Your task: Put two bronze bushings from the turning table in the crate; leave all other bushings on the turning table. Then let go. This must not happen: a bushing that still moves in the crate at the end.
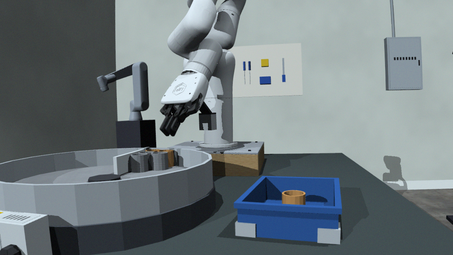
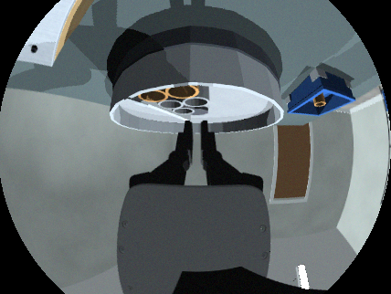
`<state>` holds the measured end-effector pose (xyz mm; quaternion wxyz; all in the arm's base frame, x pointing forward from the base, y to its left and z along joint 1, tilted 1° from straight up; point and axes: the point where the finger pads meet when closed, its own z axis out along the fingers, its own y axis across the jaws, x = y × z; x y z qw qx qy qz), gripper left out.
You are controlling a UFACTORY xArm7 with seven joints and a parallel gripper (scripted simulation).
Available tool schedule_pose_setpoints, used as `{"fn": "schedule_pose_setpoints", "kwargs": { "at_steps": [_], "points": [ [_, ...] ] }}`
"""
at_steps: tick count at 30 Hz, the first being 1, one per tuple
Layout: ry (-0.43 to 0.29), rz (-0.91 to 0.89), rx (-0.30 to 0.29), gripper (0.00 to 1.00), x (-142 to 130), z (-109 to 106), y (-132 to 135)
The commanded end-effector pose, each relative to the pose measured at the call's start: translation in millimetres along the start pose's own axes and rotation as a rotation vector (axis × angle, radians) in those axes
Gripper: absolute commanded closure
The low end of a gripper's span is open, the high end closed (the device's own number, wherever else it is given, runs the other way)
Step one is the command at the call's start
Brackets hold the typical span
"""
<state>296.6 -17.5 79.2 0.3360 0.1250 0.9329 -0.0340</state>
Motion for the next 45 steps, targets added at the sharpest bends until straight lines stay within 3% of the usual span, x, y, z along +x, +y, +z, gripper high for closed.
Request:
{"fn": "schedule_pose_setpoints", "kwargs": {
  "at_steps": [1, 10, 19, 45],
  "points": [
    [-0.002, 0.000, 0.000, 0.90, -1.4, 0.1, 0.1],
    [-0.002, 0.000, 0.000, 0.90, -0.8, 0.8, 0.1],
    [-0.002, 0.000, 0.000, 0.90, 14.8, 19.6, 0.1],
    [-0.002, 0.000, 0.000, 0.90, 18.5, 23.9, 0.1]
  ]
}}
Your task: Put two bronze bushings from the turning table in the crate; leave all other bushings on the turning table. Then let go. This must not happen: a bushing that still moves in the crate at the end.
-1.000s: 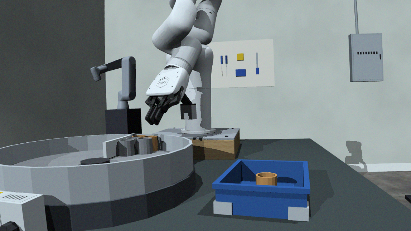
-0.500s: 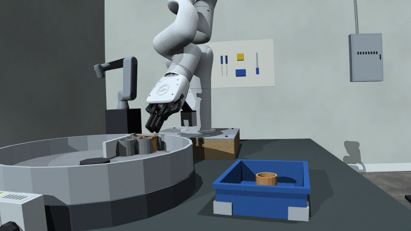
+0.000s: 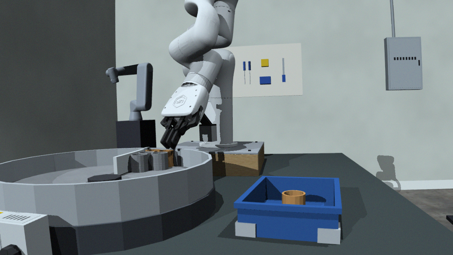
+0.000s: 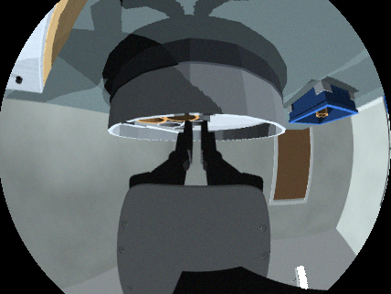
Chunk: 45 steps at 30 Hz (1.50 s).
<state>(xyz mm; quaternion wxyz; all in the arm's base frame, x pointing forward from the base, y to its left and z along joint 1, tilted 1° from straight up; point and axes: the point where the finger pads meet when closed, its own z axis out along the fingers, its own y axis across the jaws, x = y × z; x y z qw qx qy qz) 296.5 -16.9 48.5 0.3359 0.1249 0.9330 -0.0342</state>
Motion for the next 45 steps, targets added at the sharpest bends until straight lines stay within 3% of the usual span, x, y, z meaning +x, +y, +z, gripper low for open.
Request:
{"fn": "schedule_pose_setpoints", "kwargs": {
  "at_steps": [1, 29, 30, 45],
  "points": [
    [-0.003, 0.000, -0.001, 0.90, -1.2, 0.3, 0.2],
    [-0.003, 0.000, -0.001, 0.90, 6.4, 9.4, 0.2],
    [-0.003, 0.000, -0.001, 1.00, 6.4, 9.4, 0.2],
    [-0.003, 0.000, -0.001, 1.00, 6.4, 9.4, 0.2]
  ]
}}
